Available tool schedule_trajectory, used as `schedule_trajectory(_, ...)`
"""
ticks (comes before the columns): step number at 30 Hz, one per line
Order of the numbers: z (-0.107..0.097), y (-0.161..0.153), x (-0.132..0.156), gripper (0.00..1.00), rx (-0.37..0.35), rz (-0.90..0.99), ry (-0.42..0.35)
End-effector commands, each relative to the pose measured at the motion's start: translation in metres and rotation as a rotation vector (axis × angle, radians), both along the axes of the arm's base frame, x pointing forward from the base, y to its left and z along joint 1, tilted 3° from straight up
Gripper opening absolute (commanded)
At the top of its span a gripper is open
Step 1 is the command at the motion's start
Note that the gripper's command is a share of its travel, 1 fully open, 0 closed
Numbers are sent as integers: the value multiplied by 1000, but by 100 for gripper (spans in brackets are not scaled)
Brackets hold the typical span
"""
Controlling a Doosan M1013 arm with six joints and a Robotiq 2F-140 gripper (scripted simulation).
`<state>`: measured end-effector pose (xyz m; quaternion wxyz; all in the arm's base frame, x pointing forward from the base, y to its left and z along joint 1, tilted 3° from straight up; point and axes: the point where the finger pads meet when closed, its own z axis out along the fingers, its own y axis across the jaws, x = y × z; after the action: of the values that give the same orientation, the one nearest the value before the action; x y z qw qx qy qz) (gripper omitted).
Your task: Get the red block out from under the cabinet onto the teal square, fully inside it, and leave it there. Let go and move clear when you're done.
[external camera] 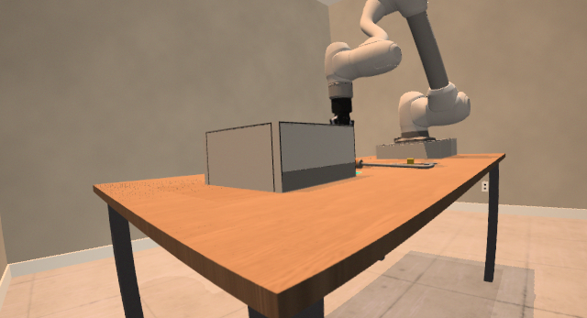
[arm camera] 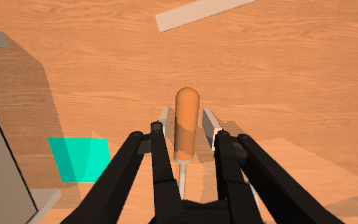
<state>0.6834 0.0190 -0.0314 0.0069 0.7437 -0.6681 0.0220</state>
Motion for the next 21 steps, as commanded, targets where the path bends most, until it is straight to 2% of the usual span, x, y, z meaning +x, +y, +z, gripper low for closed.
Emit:
schedule_trajectory(1,-1,0,0,34,0,0,0)
schedule_trajectory(21,-5,0,0,34,0,0,0)
